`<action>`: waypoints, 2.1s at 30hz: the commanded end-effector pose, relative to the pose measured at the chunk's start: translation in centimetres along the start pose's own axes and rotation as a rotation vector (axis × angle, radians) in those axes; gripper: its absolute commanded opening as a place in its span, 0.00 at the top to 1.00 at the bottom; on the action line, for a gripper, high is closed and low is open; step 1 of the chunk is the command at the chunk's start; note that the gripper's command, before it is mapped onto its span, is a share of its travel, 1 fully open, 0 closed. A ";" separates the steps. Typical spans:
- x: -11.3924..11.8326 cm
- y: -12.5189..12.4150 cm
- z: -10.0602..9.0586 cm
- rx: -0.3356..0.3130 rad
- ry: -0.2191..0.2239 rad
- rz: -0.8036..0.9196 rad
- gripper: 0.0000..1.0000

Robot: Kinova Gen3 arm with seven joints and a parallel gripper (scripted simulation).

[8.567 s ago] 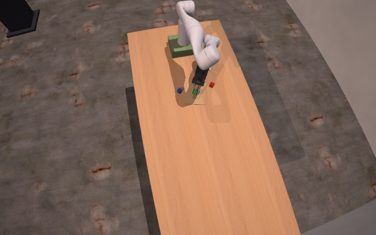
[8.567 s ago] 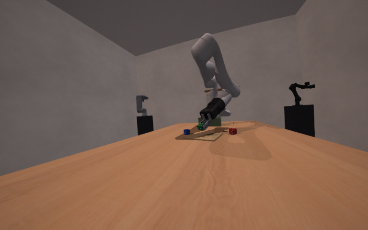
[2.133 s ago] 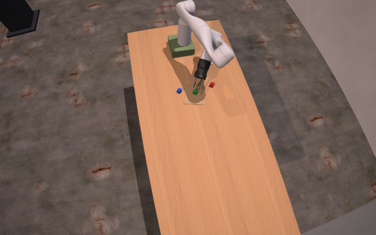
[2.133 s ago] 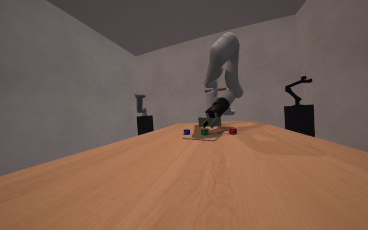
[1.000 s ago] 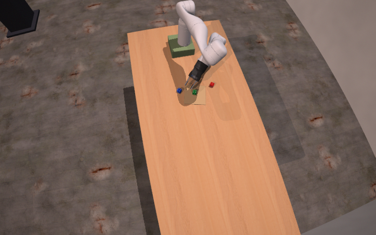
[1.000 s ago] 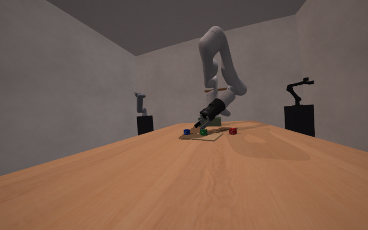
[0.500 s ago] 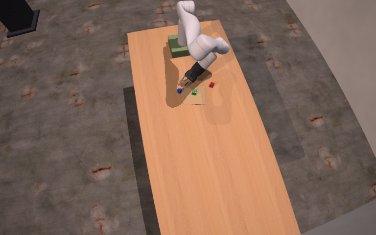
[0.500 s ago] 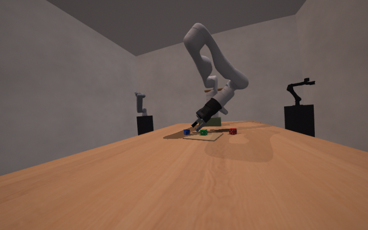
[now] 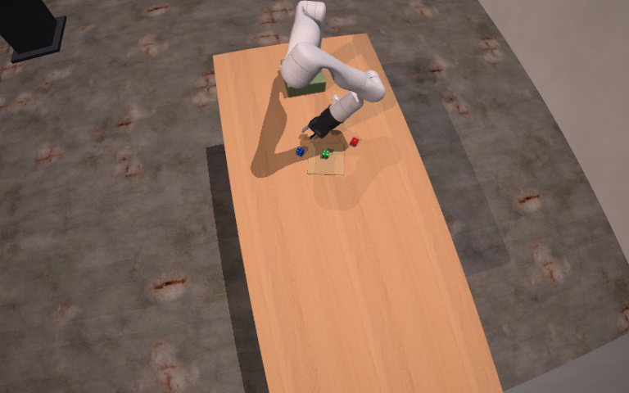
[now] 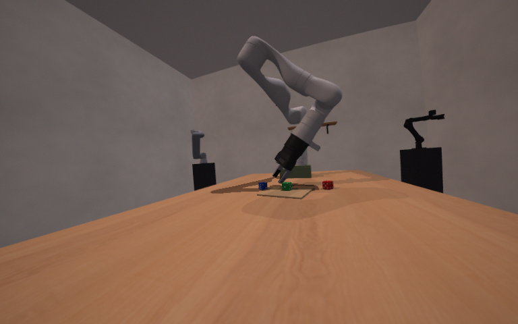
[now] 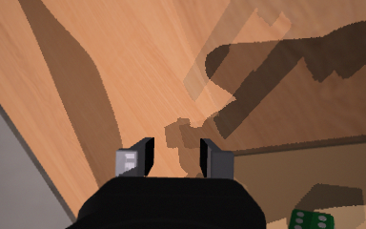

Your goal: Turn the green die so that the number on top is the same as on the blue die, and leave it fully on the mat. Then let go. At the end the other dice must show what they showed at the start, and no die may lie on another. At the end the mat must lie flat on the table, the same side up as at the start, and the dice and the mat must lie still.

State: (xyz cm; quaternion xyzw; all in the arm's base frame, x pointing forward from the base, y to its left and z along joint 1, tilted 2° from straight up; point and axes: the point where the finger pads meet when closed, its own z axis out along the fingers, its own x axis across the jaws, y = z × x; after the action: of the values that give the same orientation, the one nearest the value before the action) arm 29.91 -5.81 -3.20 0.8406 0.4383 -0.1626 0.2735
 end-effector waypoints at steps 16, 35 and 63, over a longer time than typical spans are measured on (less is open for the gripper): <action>1.7 3.4 -4.3 0.302 0.224 -0.016 0.21; 3.4 8.9 -9.2 0.367 0.498 -0.047 0.21; 3.6 10.9 -10.7 0.359 0.577 -0.052 0.00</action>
State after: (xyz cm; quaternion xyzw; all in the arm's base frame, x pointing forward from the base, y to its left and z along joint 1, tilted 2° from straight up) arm 41.27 -2.16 6.88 0.8753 0.4833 -0.0001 -0.0188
